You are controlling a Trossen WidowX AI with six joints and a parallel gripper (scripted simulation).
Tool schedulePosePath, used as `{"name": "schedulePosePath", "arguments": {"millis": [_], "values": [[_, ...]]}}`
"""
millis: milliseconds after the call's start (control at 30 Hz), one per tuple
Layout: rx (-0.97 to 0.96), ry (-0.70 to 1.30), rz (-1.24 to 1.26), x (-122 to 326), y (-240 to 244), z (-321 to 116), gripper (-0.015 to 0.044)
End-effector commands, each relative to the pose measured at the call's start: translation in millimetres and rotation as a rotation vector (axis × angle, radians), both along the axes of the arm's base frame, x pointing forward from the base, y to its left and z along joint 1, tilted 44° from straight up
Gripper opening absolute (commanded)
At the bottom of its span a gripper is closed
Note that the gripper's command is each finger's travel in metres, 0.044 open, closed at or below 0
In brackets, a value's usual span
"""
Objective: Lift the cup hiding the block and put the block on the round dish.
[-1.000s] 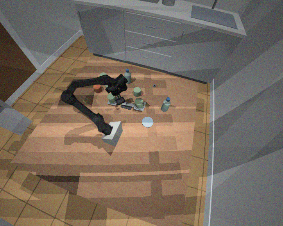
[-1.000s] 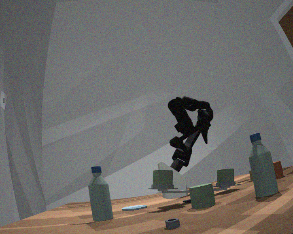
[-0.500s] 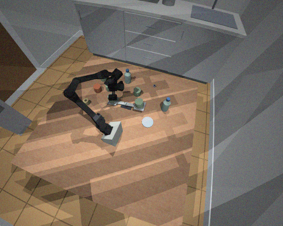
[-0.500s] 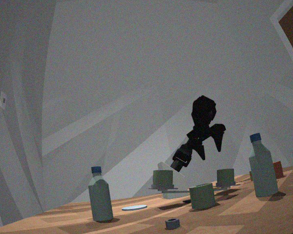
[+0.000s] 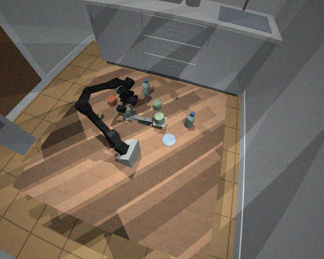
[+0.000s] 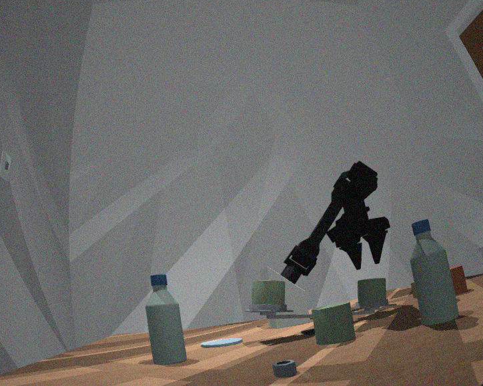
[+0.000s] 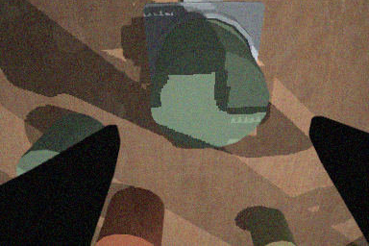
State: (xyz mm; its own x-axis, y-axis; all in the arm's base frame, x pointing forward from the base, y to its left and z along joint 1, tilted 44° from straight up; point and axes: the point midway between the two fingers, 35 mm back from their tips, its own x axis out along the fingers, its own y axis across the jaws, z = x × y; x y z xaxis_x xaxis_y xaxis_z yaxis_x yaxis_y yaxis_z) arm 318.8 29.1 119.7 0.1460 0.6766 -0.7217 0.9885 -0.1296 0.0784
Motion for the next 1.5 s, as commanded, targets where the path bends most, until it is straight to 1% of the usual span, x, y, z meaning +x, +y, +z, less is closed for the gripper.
{"name": "schedulePosePath", "arguments": {"millis": [0, 133, 1467], "values": [[0.000, 0.025, -0.009, 0.5, 1.4, -2.5, 0.0440], [0.000, 0.024, -0.009, 2.4, 10.8, -12.5, 0.0440], [0.002, 0.024, -0.009, 10.4, 50.3, -54.5, 0.0440]]}}
